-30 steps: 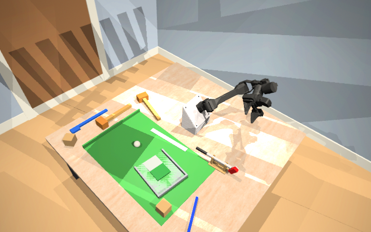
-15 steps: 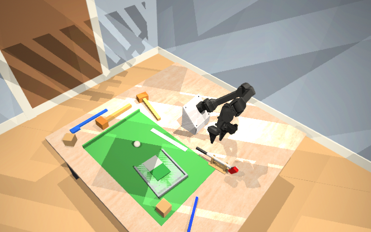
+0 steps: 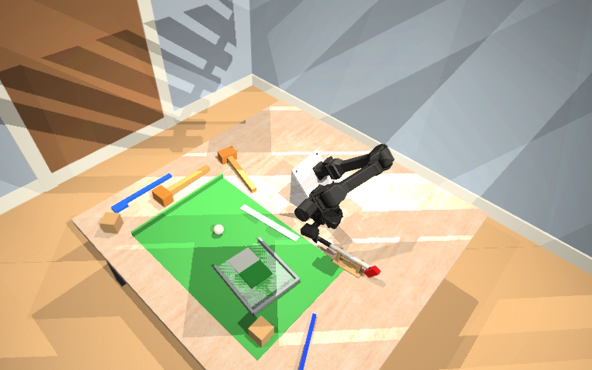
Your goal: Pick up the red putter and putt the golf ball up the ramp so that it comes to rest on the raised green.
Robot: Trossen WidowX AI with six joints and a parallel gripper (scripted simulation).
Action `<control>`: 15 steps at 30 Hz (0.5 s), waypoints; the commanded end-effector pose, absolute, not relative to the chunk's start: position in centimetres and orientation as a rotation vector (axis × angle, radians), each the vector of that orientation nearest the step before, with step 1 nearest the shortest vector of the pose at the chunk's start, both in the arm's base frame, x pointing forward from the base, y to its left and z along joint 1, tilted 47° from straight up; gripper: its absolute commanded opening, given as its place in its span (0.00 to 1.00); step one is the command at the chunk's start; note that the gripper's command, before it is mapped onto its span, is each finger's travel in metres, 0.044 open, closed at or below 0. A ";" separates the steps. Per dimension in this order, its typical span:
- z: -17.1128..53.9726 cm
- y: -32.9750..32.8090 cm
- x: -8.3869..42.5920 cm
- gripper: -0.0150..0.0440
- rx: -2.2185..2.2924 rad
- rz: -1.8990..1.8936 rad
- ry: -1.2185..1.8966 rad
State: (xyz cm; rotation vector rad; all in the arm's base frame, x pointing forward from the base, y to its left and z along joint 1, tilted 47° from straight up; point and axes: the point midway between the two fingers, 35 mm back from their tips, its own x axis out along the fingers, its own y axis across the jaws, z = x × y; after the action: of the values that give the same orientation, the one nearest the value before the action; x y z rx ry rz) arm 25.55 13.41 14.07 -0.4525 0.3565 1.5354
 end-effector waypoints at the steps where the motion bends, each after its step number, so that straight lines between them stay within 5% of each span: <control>1: 13.5 13.5 25.3 1.00 -0.442 1.556 0.338; 15: 11.6 15.3 25.3 1.00 -0.441 1.556 0.337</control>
State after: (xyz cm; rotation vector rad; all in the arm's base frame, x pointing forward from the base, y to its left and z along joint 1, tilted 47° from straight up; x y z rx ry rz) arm 25.45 14.98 12.07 -0.4564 0.3299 1.5523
